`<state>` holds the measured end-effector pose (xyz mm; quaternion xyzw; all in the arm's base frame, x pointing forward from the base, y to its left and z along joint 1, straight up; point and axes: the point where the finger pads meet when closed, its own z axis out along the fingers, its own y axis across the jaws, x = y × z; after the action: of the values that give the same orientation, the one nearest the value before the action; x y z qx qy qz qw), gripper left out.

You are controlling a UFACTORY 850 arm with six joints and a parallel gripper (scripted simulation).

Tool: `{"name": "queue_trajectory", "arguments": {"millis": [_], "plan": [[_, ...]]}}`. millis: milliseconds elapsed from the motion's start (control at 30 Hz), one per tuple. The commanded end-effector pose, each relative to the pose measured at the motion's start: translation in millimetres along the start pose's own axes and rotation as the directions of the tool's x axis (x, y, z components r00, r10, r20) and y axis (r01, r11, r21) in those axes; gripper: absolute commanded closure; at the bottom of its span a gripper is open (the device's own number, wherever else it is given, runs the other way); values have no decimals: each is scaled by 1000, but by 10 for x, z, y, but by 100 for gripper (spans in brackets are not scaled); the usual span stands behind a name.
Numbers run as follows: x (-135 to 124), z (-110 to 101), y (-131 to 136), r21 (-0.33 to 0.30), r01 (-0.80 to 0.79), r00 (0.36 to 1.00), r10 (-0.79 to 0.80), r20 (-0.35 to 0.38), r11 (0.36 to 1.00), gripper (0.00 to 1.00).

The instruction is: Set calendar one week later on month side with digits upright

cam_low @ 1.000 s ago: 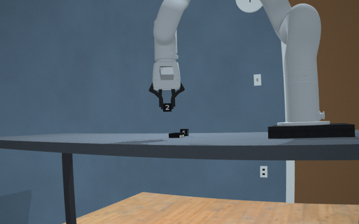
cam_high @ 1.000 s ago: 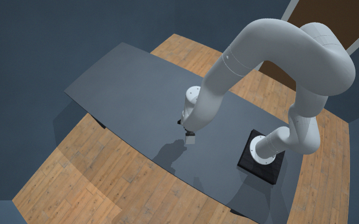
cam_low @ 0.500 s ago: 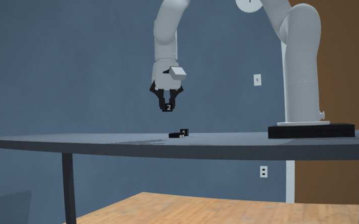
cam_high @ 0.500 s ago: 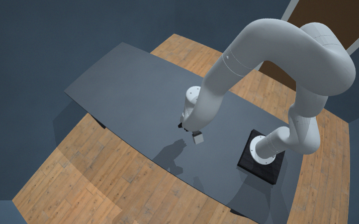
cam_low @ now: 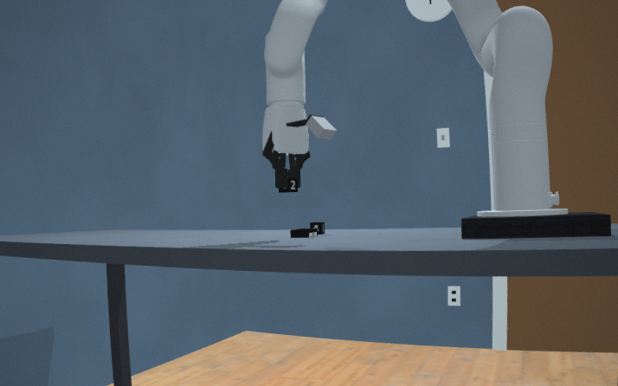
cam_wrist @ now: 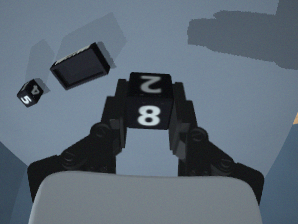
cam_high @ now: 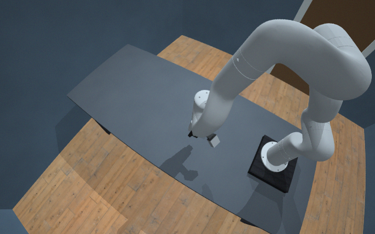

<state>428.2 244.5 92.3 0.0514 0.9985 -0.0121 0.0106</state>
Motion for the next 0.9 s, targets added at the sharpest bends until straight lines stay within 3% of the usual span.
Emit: {"name": "queue_trajectory", "arguments": {"millis": [0,400,867], "plan": [[-6,-7,4,-26,155,988,-156,-19,988,73],[-3,-8,4,-30,398,917,-399,-11,917,73],[-3,-8,4,-30,425,905,-426,-10,904,73]]}}
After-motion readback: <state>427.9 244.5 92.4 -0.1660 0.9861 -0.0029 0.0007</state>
